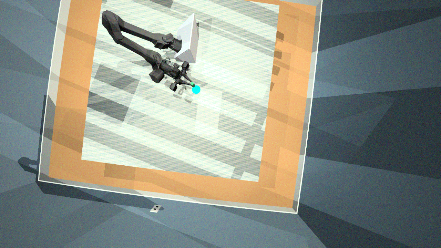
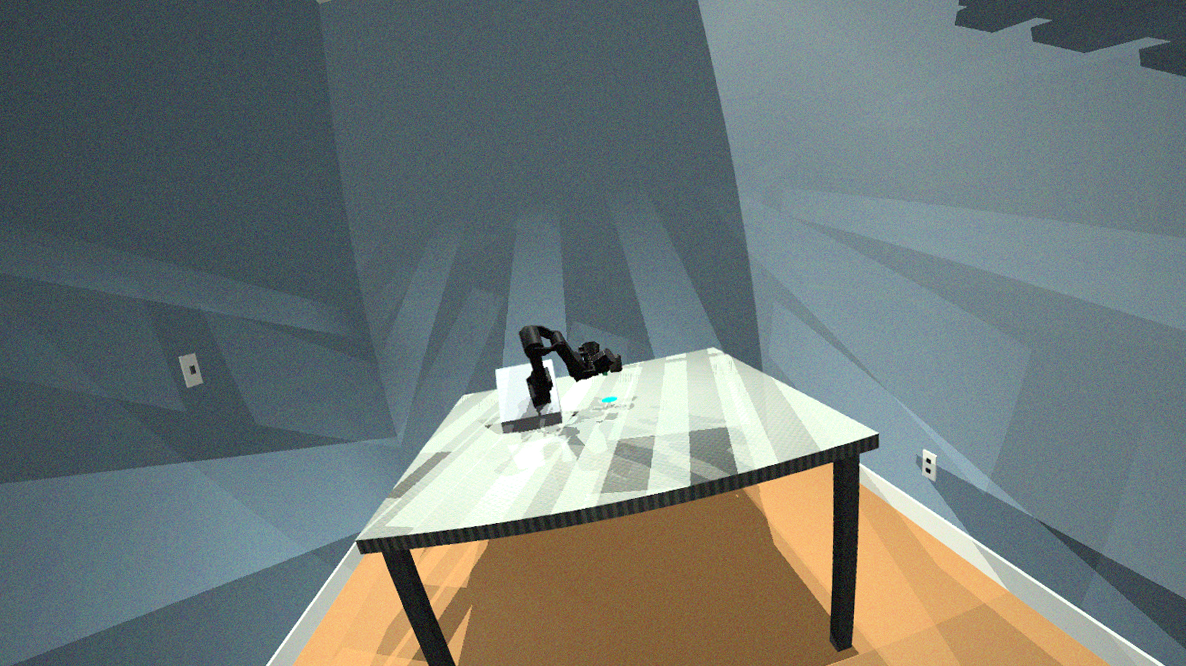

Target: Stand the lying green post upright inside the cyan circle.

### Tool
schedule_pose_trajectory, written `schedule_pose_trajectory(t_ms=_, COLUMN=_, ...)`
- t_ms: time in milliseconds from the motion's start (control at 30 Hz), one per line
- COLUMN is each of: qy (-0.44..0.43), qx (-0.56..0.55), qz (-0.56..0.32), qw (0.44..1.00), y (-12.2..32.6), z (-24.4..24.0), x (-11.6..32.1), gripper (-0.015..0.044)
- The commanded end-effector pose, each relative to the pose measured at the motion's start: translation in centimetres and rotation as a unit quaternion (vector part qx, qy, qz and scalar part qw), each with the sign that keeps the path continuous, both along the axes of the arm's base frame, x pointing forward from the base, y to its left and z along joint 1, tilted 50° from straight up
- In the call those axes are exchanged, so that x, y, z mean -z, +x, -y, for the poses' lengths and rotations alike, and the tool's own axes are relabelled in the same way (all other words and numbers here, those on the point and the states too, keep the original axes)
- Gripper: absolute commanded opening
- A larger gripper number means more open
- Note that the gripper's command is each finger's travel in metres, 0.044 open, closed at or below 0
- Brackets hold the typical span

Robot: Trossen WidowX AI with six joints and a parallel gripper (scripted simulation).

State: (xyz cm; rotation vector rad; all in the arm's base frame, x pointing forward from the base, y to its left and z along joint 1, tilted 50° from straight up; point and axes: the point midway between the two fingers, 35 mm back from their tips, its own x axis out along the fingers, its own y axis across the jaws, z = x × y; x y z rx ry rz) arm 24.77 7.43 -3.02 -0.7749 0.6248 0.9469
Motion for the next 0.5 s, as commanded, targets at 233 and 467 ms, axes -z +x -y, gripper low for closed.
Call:
schedule_pose_trajectory(t_ms=233, qy=-0.002, qx=-0.002, qz=-0.002, qw=1.0, y=-0.1, z=2.8, x=2.3, gripper=0.0022)
schedule_pose_trajectory(t_ms=467, qy=-0.001, qx=-0.002, qz=-0.001, qw=1.0, y=-0.5, z=4.5, x=3.8, gripper=0.0022)
